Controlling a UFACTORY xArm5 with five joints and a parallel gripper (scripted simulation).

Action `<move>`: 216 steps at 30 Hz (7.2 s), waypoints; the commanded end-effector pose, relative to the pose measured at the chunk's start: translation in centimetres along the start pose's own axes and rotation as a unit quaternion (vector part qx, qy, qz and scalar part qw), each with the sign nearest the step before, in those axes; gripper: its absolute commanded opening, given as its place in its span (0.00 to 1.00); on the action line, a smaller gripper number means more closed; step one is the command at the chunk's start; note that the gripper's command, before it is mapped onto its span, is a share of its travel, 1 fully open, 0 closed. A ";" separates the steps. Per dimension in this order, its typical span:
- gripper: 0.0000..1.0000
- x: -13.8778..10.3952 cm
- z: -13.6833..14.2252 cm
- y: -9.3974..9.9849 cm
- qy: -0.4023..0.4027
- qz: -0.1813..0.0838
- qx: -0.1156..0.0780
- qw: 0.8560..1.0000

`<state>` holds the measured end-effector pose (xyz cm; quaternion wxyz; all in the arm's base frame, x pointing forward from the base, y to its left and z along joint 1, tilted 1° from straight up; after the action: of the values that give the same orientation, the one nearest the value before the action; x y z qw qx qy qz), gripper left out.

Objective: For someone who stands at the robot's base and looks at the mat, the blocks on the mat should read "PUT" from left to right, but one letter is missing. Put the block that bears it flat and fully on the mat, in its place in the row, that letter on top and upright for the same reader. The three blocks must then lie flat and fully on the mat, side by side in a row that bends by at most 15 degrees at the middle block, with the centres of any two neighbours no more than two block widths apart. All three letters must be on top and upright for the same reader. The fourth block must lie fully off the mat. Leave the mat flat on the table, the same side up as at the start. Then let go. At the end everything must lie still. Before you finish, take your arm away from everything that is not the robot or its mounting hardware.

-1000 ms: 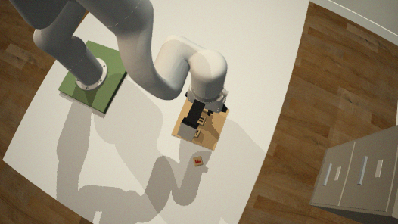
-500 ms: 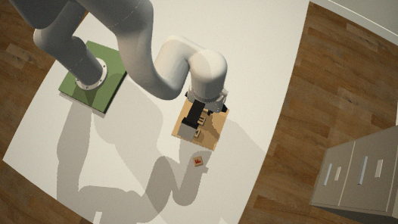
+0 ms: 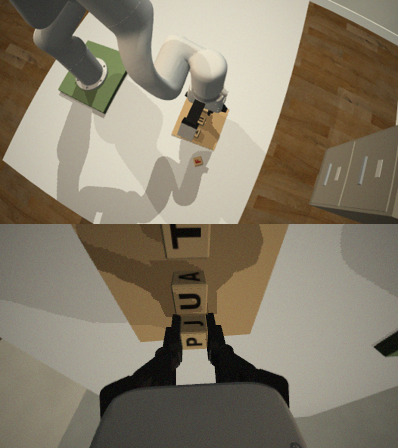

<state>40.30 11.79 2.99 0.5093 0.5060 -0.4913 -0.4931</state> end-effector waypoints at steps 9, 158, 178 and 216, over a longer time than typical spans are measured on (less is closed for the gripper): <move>0.21 0.0 -0.1 -0.1 0.000 0.000 0.002 1.000; 1.00 -0.2 0.0 15.2 0.000 0.000 0.002 1.000; 1.00 -0.2 0.0 17.0 0.000 0.000 0.002 1.000; 1.00 -0.2 0.0 17.0 0.000 0.000 0.002 1.000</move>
<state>40.28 11.95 19.81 0.5093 0.5058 -0.4914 -0.4933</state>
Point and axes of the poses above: the point where the finger pads meet when closed, its own y axis back along the fingers, its own z axis across the jaws, x = y × z, the point moved 2 cm from there along y, back along the fingers, and after that the axes turned 9 degrees about -y, right-handed, at the moved point
